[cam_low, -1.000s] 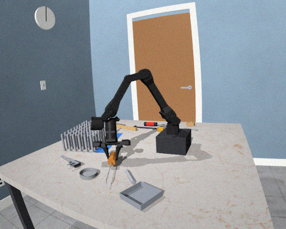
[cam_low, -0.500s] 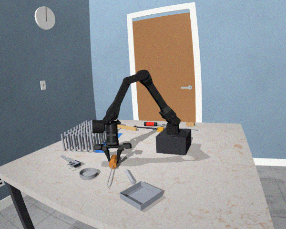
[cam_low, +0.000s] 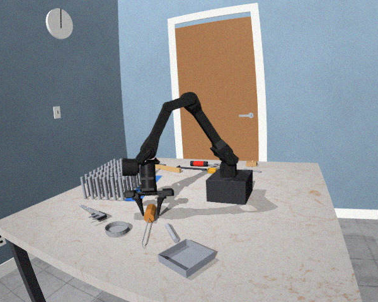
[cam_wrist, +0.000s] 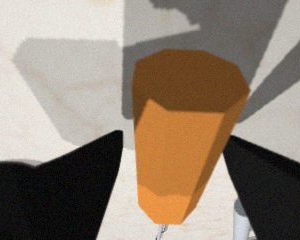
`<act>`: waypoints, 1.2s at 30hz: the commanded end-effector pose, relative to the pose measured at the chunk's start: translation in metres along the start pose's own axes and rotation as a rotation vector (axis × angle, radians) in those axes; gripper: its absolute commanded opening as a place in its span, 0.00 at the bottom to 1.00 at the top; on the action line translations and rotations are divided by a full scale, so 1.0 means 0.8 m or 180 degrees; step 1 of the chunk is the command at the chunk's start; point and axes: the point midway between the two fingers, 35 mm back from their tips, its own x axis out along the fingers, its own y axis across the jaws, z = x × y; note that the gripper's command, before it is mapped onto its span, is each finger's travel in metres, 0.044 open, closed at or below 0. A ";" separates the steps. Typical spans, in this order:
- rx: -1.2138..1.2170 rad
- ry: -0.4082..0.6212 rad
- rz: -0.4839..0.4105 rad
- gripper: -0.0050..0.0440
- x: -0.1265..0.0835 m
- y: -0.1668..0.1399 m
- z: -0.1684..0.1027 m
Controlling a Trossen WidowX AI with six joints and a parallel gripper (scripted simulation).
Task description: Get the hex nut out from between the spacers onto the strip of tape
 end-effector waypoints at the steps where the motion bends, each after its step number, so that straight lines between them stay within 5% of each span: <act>1: -0.0056 0.0030 0.0087 0.67 -0.009 0.008 -0.009; 36: -0.0079 0.0034 0.0125 0.67 -0.062 0.010 -0.010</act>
